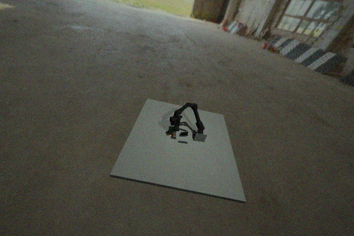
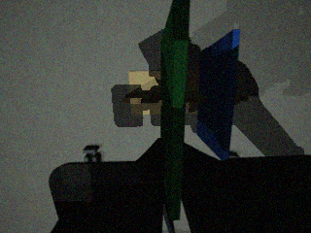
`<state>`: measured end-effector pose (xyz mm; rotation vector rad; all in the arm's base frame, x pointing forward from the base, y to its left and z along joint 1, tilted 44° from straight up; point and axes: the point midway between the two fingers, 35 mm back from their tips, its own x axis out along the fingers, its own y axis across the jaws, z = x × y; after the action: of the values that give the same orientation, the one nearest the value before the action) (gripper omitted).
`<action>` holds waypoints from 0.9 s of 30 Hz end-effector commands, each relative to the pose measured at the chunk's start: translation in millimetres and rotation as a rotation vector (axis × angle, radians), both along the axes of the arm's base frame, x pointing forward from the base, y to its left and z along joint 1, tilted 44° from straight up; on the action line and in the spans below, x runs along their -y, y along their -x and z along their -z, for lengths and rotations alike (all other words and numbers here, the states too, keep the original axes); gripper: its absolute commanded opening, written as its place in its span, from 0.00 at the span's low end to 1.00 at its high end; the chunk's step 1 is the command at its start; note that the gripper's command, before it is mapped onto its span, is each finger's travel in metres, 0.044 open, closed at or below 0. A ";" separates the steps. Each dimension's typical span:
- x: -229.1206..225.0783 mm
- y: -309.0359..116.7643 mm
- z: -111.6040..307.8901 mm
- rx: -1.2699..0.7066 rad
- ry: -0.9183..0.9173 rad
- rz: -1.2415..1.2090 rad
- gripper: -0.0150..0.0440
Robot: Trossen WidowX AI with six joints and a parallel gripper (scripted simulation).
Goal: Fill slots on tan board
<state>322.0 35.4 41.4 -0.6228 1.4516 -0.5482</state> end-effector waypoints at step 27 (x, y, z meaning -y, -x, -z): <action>8.8 0.7 9.3 -0.005 0.005 -0.004 0.25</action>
<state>322.9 28.7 34.3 -0.6231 1.4494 -0.5475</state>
